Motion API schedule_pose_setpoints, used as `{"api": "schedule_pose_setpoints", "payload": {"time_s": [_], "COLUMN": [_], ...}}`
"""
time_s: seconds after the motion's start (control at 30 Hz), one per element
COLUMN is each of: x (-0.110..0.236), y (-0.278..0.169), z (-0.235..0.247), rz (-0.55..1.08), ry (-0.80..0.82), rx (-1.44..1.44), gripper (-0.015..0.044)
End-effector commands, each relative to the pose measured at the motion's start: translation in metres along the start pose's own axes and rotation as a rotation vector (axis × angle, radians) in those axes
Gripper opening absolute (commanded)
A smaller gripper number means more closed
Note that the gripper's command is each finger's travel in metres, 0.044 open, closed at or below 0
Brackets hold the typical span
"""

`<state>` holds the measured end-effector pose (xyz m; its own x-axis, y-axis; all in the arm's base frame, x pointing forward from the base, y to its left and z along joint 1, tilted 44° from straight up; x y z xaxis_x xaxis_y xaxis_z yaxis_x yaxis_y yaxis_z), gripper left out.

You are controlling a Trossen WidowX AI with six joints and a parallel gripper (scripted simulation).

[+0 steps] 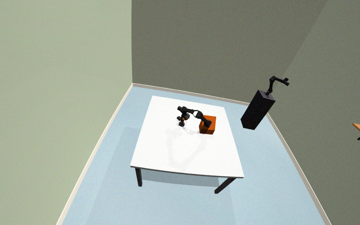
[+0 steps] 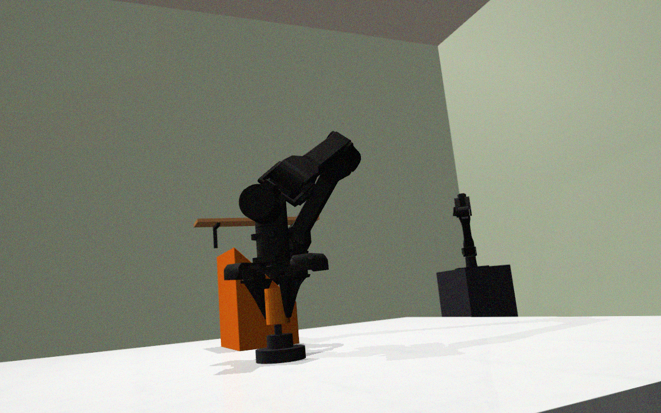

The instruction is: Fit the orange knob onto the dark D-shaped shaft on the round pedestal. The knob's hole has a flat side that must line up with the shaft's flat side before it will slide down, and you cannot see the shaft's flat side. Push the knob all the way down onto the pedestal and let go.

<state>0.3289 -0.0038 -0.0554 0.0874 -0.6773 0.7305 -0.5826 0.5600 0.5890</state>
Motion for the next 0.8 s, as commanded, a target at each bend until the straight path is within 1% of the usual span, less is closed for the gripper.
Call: {"api": "schedule_pose_setpoints", "payload": {"time_s": [0.0,0.3,0.4,0.53,0.77], "x": [-0.0001,0.0044,0.0046,0.0046,0.0031], "y": [-0.0011,0.0004,0.0008,0.0023,0.0016], "z": [-0.0006,-0.0001,0.0,0.001,0.0006], "rz": [0.004,0.004,0.005,0.005,0.005], "ry": [-0.004,-0.004,-0.004,-0.003,-0.004], "rx": [0.007,0.007,0.062,0.206,0.217], "gripper": [0.0,0.0,0.0,0.0,0.0]}}
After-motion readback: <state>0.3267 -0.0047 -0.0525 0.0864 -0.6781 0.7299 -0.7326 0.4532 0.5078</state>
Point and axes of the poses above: the point midway between the two fingers, 35 mm back from their tips, its own x axis back along the fingers, its own z axis across the jaws, y = z × x, the point moved 3 cm from there along x, back along the fingers, and after that the axes turned 7 degrees about -x, right-handed, at the moved point
